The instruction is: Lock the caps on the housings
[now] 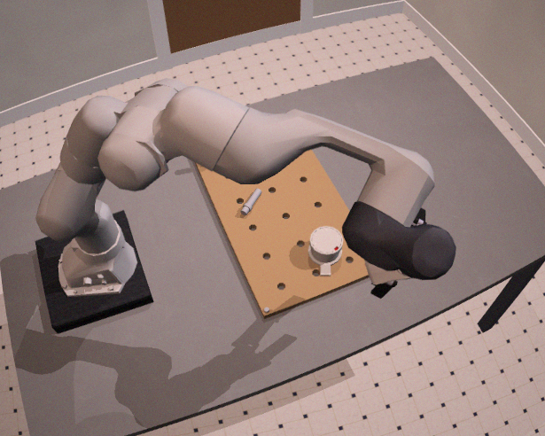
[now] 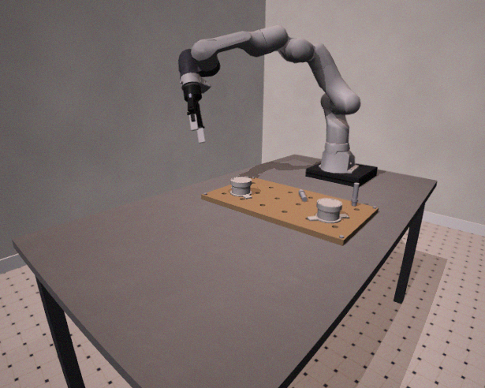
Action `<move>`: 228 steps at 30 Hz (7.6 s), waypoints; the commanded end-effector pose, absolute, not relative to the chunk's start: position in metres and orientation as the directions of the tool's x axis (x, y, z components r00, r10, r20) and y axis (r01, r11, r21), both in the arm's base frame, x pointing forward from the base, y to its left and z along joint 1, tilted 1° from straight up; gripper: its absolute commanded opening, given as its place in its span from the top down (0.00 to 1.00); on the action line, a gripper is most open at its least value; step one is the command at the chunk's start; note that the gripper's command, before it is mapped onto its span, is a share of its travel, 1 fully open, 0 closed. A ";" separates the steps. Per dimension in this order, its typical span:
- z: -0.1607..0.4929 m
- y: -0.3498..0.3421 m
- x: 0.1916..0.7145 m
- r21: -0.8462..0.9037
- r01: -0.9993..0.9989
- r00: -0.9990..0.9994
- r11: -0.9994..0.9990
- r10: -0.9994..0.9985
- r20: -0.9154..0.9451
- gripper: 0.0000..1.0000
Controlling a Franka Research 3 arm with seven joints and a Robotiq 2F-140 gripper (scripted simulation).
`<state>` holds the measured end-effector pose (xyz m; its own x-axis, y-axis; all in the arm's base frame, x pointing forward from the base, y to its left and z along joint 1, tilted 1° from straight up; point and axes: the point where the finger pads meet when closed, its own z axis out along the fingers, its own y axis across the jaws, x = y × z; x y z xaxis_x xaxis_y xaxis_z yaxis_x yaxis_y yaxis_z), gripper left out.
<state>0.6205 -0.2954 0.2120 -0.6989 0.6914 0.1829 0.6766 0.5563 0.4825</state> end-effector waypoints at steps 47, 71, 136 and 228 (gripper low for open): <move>0.220 0.052 0.590 0.366 0.455 -0.891 0.812 0.413 0.191 0.00; 0.217 0.095 0.569 0.336 0.406 -0.913 0.850 0.365 0.180 0.00; 0.194 0.218 0.463 0.191 0.185 -0.980 0.964 0.166 0.113 0.00; 0.123 0.270 0.338 -0.020 -0.075 -0.997 0.997 -0.075 -0.004 0.00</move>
